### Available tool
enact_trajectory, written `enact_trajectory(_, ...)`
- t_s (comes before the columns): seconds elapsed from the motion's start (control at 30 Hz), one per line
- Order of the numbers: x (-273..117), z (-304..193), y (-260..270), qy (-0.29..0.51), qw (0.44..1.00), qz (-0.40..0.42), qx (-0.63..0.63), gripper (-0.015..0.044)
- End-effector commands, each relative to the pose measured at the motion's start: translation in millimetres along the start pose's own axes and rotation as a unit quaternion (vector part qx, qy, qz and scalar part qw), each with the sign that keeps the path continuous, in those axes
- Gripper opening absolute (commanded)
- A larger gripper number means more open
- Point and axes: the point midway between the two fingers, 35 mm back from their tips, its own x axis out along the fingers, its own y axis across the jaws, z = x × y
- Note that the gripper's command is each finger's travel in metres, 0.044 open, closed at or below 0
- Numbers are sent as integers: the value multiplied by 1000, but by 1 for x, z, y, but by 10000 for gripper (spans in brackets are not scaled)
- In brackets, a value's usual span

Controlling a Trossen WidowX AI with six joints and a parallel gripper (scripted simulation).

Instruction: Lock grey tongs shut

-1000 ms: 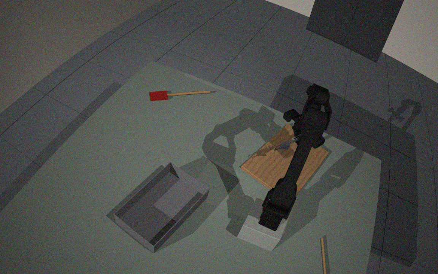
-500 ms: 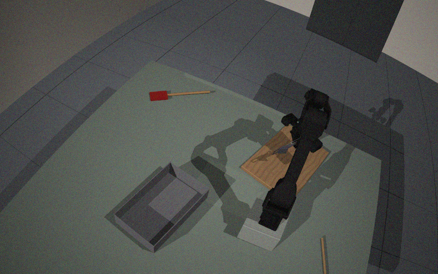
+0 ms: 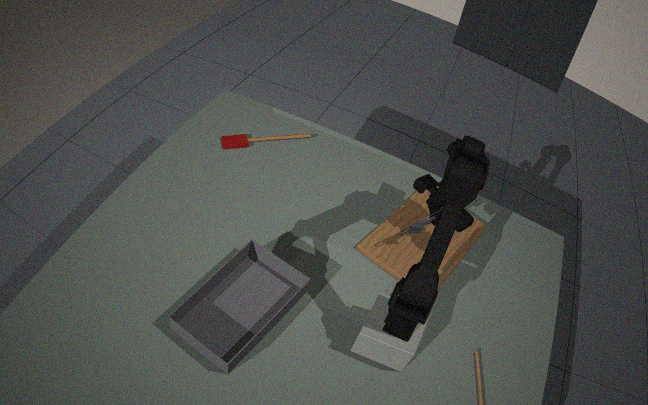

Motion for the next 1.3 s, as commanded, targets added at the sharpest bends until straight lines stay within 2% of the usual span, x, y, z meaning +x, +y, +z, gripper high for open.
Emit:
enact_trajectory(0.0,5,0,0,-3,1000,1,2,-150)
enact_trajectory(0.37,17,-1,0,-3,1000,0,1,-150)
enact_trajectory(1.1,17,-2,-1,1,1000,-1,-1,427)
enact_trajectory(1.27,12,-7,-1,1,1000,-1,-1,440)
